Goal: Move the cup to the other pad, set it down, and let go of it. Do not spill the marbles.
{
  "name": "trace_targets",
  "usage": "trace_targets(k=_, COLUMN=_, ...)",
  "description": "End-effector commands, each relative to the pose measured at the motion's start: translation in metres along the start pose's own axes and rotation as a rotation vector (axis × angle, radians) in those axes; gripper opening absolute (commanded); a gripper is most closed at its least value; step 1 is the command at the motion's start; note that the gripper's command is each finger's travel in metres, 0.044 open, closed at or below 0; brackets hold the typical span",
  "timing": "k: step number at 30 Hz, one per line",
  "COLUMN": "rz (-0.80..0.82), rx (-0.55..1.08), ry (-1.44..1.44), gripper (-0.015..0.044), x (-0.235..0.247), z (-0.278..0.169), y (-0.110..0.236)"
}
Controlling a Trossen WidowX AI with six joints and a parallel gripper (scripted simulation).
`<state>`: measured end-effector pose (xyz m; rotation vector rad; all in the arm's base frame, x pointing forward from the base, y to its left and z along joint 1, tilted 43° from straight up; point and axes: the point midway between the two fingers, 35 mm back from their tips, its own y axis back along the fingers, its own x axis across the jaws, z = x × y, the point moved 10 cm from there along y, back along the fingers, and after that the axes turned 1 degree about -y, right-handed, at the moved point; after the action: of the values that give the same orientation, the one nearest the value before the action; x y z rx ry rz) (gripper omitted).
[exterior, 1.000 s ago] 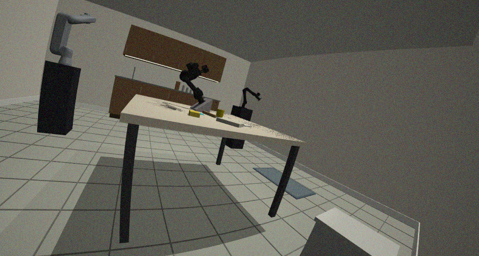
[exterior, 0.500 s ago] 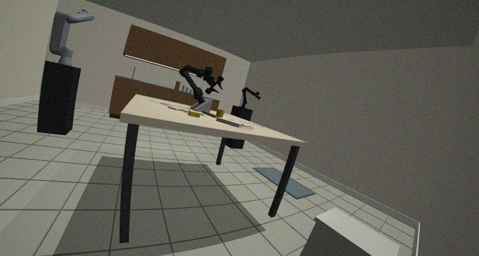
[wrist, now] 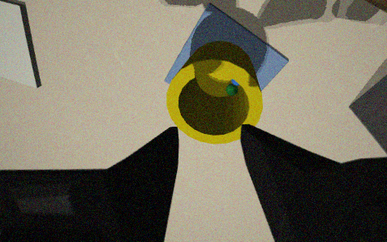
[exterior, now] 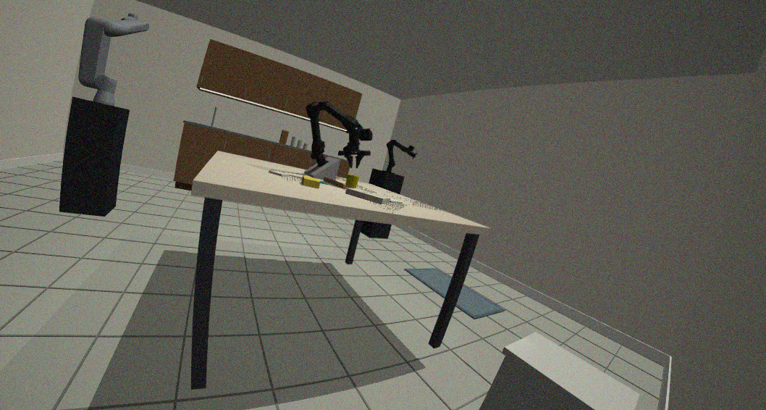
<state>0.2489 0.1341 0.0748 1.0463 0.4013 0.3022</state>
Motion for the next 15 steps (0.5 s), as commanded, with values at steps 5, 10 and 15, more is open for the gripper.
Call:
trace_targets(k=5, rz=-0.185, rx=-0.179, ry=-0.075, gripper=0.0166, x=-0.0044, z=-0.032, y=-0.0181)
trace_targets(k=10, rz=-0.185, rx=-0.179, ry=-0.075, gripper=0.0166, x=-0.0045, z=-0.0318, y=-0.0189)
trace_targets(k=15, rz=-0.185, rx=-0.179, ry=-0.075, gripper=0.0166, x=-0.0051, z=-0.0307, y=-0.0253)
